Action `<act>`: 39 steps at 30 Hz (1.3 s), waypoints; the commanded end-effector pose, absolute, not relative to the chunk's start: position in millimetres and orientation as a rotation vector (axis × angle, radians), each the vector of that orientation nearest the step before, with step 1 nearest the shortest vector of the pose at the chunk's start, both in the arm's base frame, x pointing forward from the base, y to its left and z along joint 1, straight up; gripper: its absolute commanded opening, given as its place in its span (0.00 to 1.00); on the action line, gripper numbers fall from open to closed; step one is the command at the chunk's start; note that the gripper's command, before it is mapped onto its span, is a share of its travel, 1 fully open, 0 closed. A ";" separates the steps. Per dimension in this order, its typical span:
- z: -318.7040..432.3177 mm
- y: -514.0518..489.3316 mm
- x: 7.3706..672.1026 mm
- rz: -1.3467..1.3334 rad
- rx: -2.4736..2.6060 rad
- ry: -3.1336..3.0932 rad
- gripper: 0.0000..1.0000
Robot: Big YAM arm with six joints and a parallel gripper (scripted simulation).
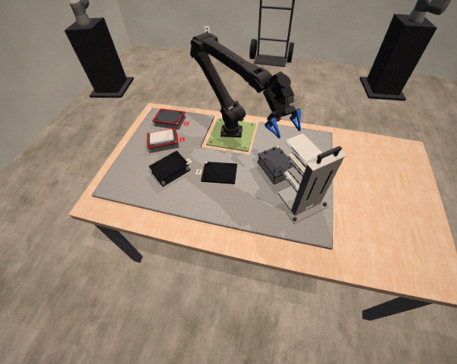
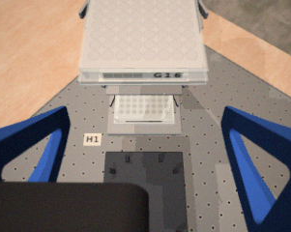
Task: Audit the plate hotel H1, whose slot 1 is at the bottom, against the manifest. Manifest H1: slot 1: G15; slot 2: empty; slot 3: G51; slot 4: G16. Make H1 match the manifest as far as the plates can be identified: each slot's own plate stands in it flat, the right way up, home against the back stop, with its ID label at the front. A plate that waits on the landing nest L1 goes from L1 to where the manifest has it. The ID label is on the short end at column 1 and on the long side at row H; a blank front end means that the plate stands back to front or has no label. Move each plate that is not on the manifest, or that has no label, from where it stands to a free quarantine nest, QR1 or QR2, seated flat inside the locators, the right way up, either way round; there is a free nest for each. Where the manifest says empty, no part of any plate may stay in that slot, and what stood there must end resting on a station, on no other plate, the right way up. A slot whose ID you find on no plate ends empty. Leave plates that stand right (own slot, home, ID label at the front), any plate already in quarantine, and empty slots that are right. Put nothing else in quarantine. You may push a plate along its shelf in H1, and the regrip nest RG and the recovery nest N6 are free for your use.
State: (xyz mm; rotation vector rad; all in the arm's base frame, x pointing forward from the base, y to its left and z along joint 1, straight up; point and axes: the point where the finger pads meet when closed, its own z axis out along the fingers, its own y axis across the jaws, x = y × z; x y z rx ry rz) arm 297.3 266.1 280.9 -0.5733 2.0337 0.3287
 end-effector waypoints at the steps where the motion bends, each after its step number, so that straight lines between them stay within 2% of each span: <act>1: 292.4 266.5 289.3 0.354 -0.564 2.016 1.00; 28: 291.8 246.0 257.0 0.353 -0.564 2.018 1.00; 29: 289.1 245.0 255.4 0.353 -0.564 2.018 0.00; 39: 307.5 248.1 261.7 0.365 -0.548 1.985 0.00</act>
